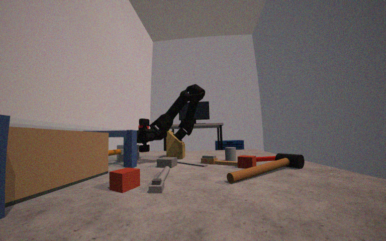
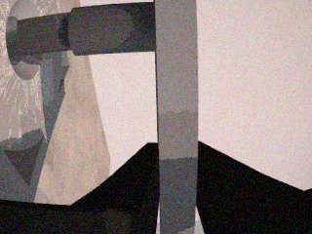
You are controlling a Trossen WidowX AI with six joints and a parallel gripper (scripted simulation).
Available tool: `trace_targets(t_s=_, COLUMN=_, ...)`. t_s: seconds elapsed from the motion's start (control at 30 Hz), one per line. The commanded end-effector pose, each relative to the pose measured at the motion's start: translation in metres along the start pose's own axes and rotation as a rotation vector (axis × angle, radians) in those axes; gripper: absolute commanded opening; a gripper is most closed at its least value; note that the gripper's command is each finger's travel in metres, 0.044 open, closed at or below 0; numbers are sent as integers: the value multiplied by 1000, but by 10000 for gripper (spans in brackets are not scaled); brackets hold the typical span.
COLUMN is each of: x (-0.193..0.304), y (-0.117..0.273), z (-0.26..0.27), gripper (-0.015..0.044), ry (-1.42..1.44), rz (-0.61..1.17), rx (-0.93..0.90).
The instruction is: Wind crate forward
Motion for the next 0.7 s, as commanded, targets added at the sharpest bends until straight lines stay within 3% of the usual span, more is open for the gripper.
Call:
trace_targets(t_s=0.0, x=-1, y=0, z=1, gripper=0, ry=-7, rz=0, rx=5)
trace_targets(t_s=0.63, x=-1, y=-1, z=7, gripper=0, ry=-1, rz=0, rx=0)
trace_targets(t_s=0.67, x=-1, y=-1, z=6, gripper=26, ry=0, rz=2, rx=-2)
Point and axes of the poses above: the point midway between the two fingers, 35 mm back from their tips, its own y axis back along the fingers, its own z axis across the jaws, x = y × z, the point moved 5 cm from there along y, back along the fingers, and after that the axes turned 7 degrees about y, right-handed, at the moved point
